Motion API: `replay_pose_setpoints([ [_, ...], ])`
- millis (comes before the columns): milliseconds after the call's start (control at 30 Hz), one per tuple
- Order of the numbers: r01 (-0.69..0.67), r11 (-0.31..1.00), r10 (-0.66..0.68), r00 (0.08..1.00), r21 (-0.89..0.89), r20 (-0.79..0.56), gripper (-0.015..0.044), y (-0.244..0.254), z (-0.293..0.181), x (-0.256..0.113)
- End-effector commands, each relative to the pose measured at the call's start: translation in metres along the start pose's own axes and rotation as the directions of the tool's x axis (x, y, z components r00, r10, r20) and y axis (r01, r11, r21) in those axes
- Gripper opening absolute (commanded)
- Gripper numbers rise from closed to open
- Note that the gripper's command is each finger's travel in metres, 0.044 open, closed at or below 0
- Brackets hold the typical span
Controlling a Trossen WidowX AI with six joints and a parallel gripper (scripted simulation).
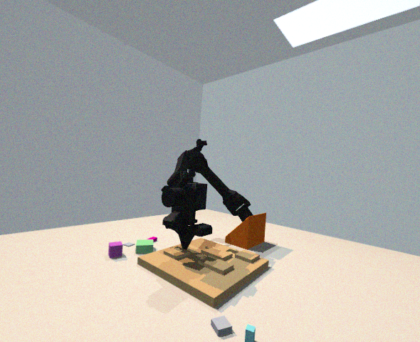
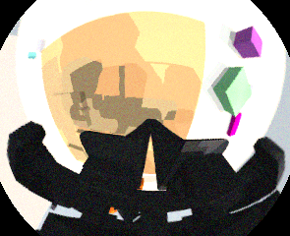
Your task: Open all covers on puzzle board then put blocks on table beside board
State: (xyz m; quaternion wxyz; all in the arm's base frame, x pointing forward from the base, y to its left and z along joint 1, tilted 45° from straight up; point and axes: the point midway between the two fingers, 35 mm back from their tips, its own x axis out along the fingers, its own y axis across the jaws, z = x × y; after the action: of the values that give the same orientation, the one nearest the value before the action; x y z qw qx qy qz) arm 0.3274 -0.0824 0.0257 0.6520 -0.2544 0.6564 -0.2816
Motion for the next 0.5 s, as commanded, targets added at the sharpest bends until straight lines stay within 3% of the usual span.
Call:
replay_pose_setpoints([
  [0, 0.004, 1.0, -0.004, 1.0, -0.007, -0.004, 0.0, 0.0, 0.005, 0.001],
  [467, 0.004, 1.0, -0.004, 1.0, -0.006, -0.003, 0.0, -0.001, 0.019, 0.001],
])
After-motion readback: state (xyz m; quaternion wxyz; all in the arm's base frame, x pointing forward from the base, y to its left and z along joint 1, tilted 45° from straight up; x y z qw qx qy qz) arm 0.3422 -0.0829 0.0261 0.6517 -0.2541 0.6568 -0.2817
